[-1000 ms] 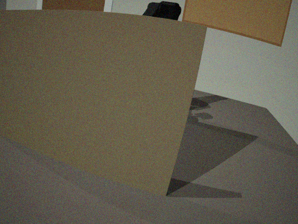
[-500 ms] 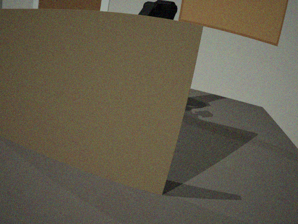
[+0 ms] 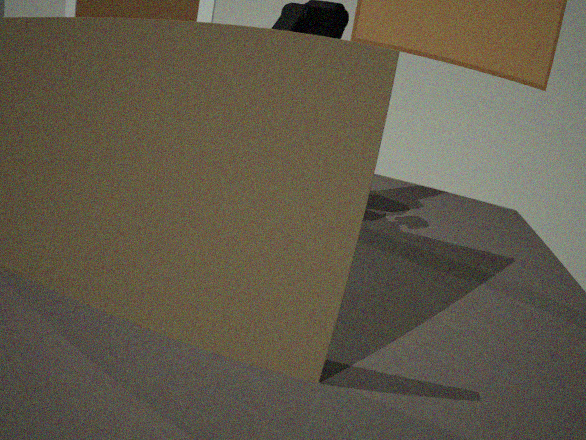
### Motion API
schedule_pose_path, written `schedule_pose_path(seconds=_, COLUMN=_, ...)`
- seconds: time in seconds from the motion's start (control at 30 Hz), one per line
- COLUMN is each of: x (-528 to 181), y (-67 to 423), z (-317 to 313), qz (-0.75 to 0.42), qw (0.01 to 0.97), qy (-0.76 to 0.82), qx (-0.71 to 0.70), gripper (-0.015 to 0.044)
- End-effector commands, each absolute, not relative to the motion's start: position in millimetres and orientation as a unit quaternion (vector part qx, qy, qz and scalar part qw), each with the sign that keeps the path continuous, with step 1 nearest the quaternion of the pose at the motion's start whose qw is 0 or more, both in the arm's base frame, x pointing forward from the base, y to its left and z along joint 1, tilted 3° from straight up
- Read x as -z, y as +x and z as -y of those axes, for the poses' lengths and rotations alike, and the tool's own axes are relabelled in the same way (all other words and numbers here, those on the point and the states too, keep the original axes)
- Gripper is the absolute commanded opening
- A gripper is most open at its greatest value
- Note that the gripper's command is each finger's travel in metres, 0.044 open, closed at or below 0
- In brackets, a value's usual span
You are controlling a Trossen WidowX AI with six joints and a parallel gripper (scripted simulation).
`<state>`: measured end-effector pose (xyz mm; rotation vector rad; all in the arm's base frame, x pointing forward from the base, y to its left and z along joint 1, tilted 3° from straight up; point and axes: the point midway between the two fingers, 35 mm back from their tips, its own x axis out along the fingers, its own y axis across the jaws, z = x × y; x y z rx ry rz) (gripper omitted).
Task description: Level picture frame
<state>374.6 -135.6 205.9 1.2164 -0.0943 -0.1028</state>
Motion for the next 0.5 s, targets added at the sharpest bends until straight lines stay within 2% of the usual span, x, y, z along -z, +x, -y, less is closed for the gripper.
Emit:
schedule_pose_path(seconds=0.0, x=-205.6, y=374.6, z=135.7, qz=0.045, qw=0.817, qy=0.572, qx=0.048, gripper=0.0000)
schedule_pose_path(seconds=0.47, x=-205.9, y=374.7, z=135.8, qz=0.047, qw=0.787, qy=0.613, qx=0.046, gripper=0.0000)
